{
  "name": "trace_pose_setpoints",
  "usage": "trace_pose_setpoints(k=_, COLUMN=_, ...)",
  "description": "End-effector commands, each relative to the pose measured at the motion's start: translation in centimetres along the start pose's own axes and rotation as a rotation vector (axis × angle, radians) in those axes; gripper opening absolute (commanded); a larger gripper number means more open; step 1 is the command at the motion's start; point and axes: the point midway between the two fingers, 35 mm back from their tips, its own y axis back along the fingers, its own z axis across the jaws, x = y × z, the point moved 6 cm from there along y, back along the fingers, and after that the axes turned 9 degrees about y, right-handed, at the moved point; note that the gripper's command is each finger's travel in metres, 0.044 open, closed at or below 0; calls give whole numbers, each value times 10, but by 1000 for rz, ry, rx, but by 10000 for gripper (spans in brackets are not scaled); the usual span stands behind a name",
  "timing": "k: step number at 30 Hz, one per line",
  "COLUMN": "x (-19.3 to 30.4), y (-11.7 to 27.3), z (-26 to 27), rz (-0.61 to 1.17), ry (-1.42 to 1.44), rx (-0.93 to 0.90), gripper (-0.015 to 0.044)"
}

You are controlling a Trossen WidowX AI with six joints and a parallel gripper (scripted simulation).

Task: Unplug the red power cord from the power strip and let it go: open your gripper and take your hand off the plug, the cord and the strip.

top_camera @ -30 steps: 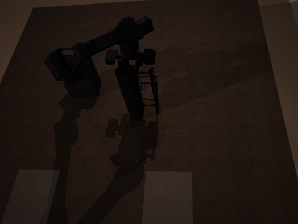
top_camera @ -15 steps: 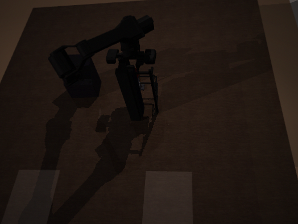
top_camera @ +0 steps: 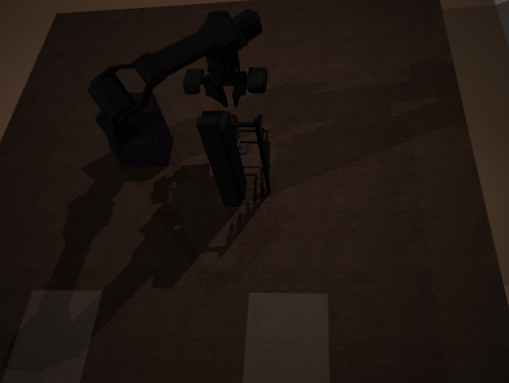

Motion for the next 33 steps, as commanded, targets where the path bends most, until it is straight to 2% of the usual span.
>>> trace_pose_setpoints(k=1, x=2, y=-2, z=0, rz=1, ry=-3, rx=-5, gripper=160)
trace_pose_setpoints(k=16, x=2, y=4, z=-1, rz=6, ry=-2, rx=-9, gripper=160)
trace_pose_setpoints(k=33, x=28, y=4, z=4, rz=7, ry=-2, rx=-9, gripper=160)
